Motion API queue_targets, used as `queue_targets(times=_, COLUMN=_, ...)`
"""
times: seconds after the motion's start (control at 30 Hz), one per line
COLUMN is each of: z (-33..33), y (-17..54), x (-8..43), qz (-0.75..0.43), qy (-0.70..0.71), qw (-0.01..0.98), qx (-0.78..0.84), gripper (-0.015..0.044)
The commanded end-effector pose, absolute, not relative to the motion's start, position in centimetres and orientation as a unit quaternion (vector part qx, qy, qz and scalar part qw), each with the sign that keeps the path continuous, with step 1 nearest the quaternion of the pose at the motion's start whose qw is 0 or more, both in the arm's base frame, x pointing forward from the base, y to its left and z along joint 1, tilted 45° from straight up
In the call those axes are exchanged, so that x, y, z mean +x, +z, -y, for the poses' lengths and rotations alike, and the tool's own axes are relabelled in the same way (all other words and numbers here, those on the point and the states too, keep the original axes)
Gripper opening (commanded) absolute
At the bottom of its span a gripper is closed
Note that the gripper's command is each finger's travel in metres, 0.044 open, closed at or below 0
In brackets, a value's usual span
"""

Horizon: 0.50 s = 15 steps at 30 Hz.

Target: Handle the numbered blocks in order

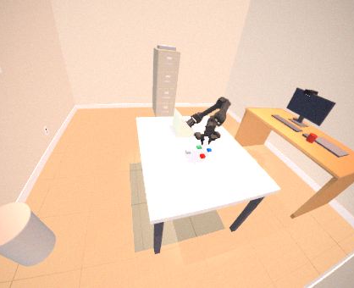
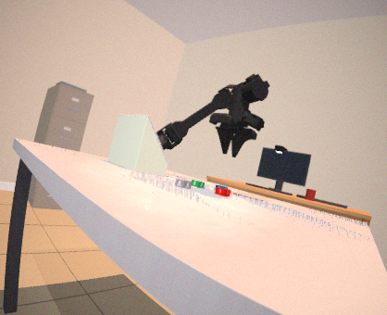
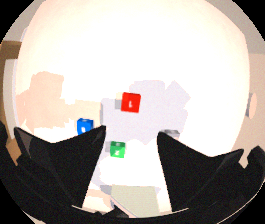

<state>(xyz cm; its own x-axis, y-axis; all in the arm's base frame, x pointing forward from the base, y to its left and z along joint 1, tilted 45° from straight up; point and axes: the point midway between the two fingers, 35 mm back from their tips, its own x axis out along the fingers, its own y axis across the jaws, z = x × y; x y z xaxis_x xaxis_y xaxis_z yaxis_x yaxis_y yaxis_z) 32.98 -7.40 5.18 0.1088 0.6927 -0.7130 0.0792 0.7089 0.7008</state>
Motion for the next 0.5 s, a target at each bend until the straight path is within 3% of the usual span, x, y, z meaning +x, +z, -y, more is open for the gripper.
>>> queue_targets(times=0.0, z=7.9, y=6.1, x=32.7, qz=-0.631, qy=0.230, qw=0.676, qx=0.303, gripper=0.0120)
queue_targets(times=0.33, z=7.9, y=6.1, x=32.5, qz=-0.631, qy=0.230, qw=0.676, qx=0.303, gripper=0.0120)
queue_targets(times=0.47, z=7.4, y=6.7, x=29.0, qz=-0.632, qy=0.229, qw=0.675, qx=0.303, gripper=0.0120)
